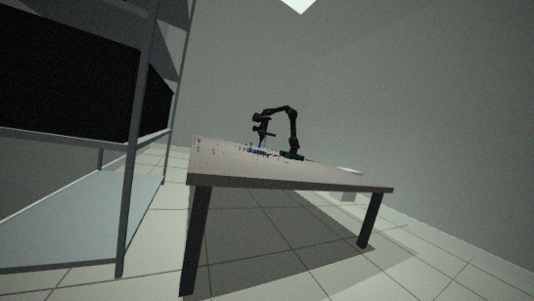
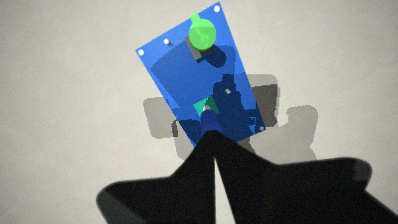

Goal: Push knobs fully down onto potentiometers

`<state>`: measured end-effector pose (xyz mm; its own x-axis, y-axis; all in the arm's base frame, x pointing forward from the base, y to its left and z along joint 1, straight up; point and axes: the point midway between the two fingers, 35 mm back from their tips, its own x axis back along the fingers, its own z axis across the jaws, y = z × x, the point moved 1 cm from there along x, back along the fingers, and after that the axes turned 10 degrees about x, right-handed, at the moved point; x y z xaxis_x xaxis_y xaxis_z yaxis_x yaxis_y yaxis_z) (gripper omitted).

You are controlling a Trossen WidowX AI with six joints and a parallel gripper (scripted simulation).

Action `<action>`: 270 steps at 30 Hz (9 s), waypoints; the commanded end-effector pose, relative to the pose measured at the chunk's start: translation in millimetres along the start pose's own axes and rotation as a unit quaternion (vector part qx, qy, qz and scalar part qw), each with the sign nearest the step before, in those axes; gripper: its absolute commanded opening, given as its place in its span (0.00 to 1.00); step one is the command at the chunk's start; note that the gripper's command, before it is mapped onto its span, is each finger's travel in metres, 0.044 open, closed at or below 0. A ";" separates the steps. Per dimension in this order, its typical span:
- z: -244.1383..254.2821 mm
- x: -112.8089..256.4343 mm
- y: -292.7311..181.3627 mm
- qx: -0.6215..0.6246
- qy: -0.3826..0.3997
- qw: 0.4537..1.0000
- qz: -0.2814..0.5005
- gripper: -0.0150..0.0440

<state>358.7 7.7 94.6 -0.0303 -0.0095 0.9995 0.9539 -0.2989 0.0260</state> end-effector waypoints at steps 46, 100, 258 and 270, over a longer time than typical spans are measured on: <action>-0.8 -14.8 0.4 0.003 -0.003 1.000 -0.001 0.25; -0.9 -31.5 0.4 0.003 -0.003 1.000 -0.001 0.25; -27.1 -2.8 26.7 0.424 -0.018 0.905 0.013 0.25; -24.1 5.1 36.0 0.602 -0.013 0.798 0.013 0.25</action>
<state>383.3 -26.8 100.0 -0.0169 0.0303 0.9994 0.6190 0.7853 -0.0134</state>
